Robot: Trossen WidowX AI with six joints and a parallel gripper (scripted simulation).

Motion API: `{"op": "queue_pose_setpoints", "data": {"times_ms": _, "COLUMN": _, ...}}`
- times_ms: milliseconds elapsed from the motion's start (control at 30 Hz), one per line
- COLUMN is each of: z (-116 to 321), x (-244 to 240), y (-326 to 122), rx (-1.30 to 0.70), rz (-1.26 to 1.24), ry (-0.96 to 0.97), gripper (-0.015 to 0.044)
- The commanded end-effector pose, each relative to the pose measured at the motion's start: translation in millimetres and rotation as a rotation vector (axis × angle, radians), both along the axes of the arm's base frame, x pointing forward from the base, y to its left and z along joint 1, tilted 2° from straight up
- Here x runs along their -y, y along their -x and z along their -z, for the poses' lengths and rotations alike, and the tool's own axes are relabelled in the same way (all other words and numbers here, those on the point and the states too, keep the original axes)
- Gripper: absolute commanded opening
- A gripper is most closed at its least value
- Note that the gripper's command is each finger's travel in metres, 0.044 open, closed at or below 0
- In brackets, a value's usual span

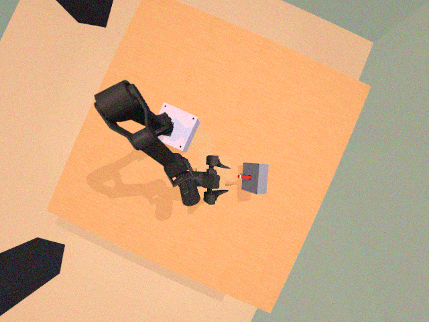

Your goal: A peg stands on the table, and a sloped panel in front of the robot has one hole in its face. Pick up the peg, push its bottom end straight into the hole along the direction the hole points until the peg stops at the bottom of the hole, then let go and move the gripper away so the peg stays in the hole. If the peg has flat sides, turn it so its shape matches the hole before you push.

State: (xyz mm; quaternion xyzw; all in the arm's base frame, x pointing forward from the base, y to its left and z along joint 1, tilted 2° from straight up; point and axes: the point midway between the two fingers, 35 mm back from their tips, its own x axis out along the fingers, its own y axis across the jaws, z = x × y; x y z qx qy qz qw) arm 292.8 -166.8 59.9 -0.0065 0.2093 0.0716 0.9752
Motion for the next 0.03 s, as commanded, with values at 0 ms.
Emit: {"op": "queue_pose_setpoints", "data": {"times_ms": 0, "z": -3.3, "x": 0.9, "y": 4.9, "rx": 0.005, "rz": -0.002, "ry": 0.004, "gripper": 0.044}}
